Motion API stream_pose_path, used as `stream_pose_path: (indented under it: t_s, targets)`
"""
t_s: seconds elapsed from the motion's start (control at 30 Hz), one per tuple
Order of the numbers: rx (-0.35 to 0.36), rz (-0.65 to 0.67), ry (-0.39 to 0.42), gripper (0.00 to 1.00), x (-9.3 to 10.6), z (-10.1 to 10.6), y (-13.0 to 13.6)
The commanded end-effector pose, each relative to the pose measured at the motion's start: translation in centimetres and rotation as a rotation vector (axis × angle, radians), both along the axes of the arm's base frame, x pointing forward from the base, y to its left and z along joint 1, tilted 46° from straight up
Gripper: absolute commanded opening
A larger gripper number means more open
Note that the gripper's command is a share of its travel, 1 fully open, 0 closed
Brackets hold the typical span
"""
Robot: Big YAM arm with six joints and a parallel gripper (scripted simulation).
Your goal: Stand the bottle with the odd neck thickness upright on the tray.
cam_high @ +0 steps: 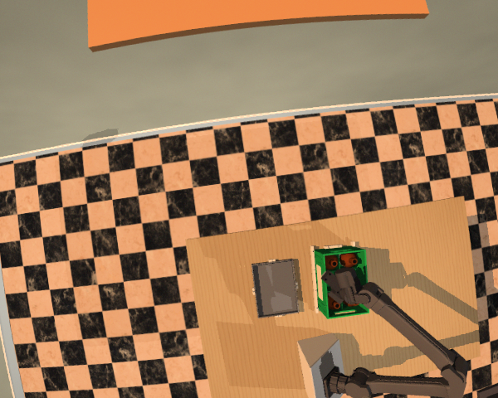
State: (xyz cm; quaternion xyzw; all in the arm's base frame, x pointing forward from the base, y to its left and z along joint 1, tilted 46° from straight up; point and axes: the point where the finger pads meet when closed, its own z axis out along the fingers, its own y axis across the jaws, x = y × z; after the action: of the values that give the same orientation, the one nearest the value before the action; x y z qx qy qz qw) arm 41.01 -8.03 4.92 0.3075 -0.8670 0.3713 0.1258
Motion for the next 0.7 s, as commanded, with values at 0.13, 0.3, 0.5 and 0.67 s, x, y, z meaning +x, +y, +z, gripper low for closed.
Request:
stream_pose_path:
  t_s: [0.13, 0.3, 0.5, 0.67]
  targets:
    - [-0.005, -0.014, 0.012, 0.61, 0.14, -0.66, -0.92]
    - [-0.005, -0.014, 0.012, 0.61, 0.14, -0.66, -0.92]
    - [-0.005, -0.014, 0.012, 0.61, 0.14, -0.66, -0.92]
    - [-0.005, -0.014, 0.012, 0.61, 0.14, -0.66, -0.92]
